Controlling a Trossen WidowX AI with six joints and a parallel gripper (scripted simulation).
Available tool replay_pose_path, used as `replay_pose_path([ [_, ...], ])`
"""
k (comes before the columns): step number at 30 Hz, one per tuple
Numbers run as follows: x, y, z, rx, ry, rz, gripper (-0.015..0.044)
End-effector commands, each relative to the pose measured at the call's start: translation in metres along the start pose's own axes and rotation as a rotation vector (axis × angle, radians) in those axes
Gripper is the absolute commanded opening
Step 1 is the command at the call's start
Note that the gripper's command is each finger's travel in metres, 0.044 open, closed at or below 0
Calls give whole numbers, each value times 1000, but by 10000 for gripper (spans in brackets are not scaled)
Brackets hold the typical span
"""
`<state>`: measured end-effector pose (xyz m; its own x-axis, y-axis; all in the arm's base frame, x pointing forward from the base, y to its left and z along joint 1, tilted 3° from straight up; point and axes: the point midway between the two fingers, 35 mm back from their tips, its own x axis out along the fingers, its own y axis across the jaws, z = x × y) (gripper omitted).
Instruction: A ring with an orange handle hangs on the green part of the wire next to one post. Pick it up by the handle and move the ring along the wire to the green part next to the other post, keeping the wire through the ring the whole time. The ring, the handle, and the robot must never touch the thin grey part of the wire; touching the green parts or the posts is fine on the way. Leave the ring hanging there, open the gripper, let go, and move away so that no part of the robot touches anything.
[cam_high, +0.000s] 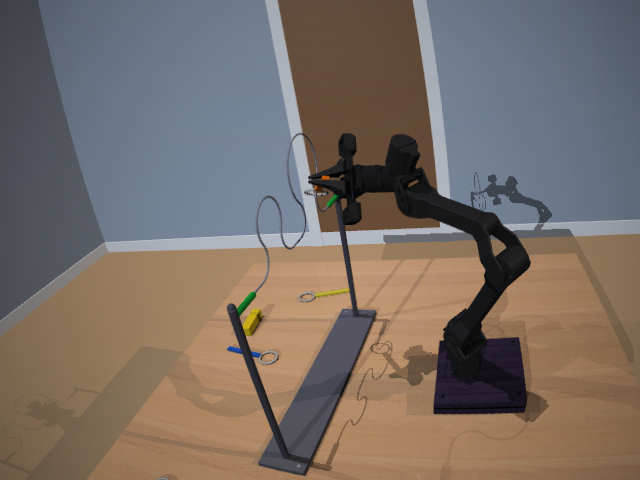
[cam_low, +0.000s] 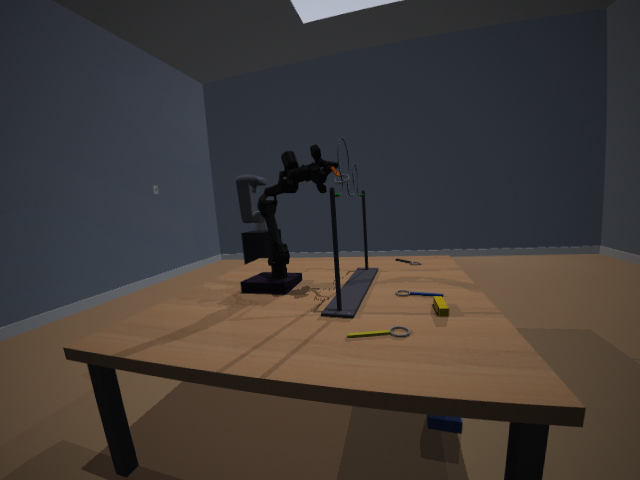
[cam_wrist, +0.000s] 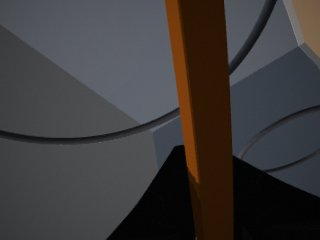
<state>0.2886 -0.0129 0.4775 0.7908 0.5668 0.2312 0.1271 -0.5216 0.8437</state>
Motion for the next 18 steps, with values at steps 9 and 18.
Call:
replay_pose_path([
  [9, -2, 22, -1, 76, 9, 44, -150],
  [18, -4, 33, 1, 97, 12, 48, -150],
])
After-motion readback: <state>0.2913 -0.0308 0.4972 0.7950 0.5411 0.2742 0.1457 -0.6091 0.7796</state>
